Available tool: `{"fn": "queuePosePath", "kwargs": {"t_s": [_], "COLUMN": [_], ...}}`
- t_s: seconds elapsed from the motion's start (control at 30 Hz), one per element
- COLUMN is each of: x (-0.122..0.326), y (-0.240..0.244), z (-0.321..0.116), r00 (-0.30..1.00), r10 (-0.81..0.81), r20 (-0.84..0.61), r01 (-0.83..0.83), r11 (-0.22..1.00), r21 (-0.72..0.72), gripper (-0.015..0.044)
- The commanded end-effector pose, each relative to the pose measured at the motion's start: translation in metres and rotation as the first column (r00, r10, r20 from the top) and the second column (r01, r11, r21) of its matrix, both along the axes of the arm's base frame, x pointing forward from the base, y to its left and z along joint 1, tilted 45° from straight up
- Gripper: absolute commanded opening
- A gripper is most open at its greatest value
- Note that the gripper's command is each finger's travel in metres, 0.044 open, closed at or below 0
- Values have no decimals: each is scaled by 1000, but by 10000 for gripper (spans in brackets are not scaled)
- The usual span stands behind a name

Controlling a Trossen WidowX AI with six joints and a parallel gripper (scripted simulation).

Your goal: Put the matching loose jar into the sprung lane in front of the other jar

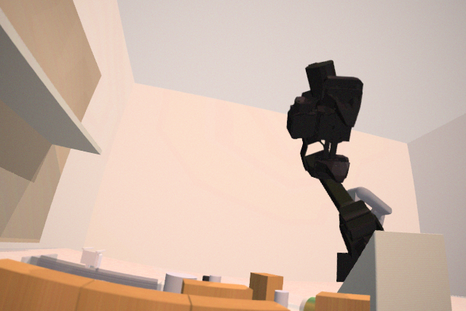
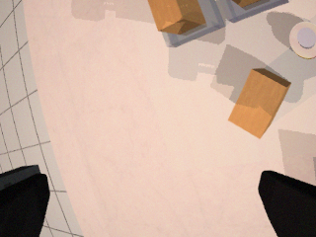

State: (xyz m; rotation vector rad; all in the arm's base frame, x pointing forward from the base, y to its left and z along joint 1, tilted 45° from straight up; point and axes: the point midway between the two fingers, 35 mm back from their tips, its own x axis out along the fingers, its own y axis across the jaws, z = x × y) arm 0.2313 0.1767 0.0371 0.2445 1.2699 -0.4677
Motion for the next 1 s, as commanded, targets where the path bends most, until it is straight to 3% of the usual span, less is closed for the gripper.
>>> {"fn": "queuePosePath", "kwargs": {"t_s": [0.0, 0.3, 0.97], "x": [23, 41, 33], "y": [-45, -143, -171], "z": [-25, -67, -89], "r00": [982, 844, 841], "r10": [-191, -534, -539], "r20": [-13, 50, 53], "r01": [186, 485, 489], "r11": [969, 720, 713], "r21": [-164, -496, -503], "gripper": [440, 440, 440]}}
